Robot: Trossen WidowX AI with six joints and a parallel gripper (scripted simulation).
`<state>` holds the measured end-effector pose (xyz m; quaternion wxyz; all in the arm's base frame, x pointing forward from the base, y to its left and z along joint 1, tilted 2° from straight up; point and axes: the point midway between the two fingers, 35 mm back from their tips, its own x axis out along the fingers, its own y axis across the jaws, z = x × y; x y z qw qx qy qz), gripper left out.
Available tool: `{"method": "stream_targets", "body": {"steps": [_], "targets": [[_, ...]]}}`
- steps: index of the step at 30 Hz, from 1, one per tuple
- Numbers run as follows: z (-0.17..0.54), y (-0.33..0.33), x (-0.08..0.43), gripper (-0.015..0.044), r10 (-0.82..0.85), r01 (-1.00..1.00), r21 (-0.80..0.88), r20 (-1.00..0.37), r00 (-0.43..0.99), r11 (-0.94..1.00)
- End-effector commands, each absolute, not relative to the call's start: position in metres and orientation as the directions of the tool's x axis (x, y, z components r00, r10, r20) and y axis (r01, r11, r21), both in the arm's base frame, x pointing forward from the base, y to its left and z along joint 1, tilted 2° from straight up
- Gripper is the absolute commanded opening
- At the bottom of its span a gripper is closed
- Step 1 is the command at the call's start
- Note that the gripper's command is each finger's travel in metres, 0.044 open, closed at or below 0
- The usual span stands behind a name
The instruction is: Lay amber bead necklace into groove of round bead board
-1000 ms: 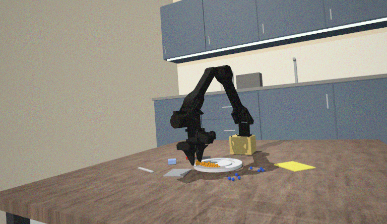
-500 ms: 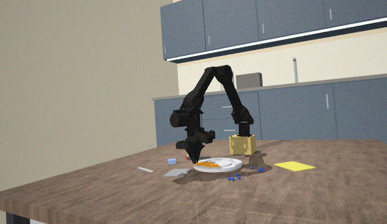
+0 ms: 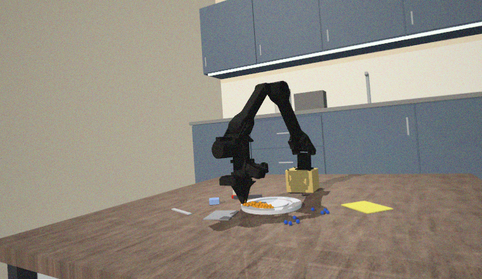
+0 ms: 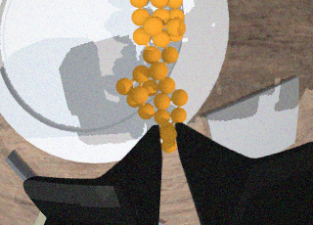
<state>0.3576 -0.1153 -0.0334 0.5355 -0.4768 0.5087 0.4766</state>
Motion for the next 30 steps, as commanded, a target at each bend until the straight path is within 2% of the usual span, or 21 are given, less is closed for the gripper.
{"method": "stream_targets", "body": {"steps": [1, 19, 30], "targets": [[-0.035, -0.114, 0.356, 0.0000, 0.031, -0.996, -0.020, -0.999, 0.022, 0.091], [-0.019, -0.114, 0.355, 0.0000, 0.032, -0.996, -0.014, -0.999, 0.017, 0.088], [-0.018, -0.082, 0.345, 0.0000, 0.034, -0.996, -0.013, -0.999, 0.016, 0.088]]}}
